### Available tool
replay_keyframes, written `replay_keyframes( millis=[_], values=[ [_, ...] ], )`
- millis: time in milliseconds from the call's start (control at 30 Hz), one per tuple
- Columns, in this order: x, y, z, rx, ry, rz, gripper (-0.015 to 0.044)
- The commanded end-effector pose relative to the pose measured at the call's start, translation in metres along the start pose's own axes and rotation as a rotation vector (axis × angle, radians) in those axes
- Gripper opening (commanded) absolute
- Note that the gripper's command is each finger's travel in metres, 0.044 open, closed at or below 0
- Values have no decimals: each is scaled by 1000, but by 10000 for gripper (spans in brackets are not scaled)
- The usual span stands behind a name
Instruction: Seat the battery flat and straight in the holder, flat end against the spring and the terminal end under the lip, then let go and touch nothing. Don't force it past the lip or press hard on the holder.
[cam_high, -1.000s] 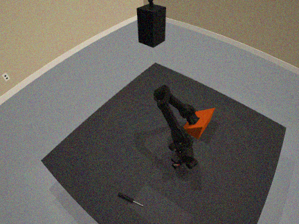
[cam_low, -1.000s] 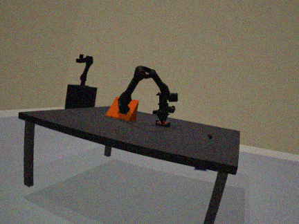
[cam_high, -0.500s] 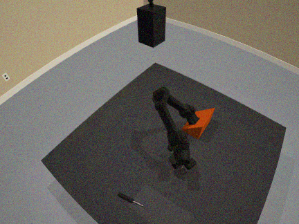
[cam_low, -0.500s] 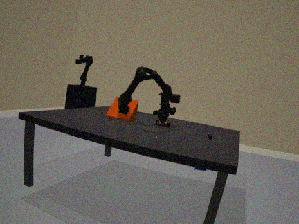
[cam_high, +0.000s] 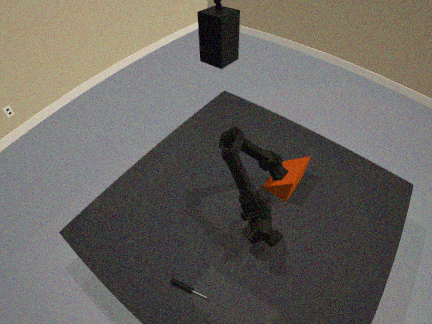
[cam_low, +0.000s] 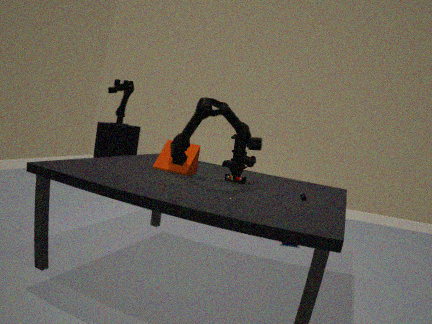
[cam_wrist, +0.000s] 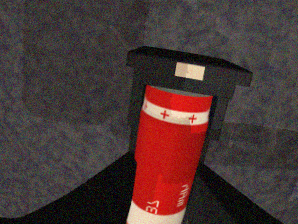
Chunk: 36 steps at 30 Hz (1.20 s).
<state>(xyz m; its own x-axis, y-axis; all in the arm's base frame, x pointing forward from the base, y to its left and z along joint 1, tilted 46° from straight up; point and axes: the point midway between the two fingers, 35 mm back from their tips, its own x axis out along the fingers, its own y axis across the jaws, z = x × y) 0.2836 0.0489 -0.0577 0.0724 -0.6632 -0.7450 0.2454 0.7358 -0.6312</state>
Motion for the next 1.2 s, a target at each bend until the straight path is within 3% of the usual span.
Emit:
replay_keyframes(
  millis=[0, 467, 600, 1100, 1167],
  values=[
    [0, -1, 5, -1, 0, 0, 75],
    [0, -1, 5, 0, -3, 2, 75],
    [0, -1, 5, 0, -3, 2, 177],
    [-15, 1, 4, 0, 2, 3, 177],
    [-17, 0, 3, -7, 1, -2, 230]
  ],
)
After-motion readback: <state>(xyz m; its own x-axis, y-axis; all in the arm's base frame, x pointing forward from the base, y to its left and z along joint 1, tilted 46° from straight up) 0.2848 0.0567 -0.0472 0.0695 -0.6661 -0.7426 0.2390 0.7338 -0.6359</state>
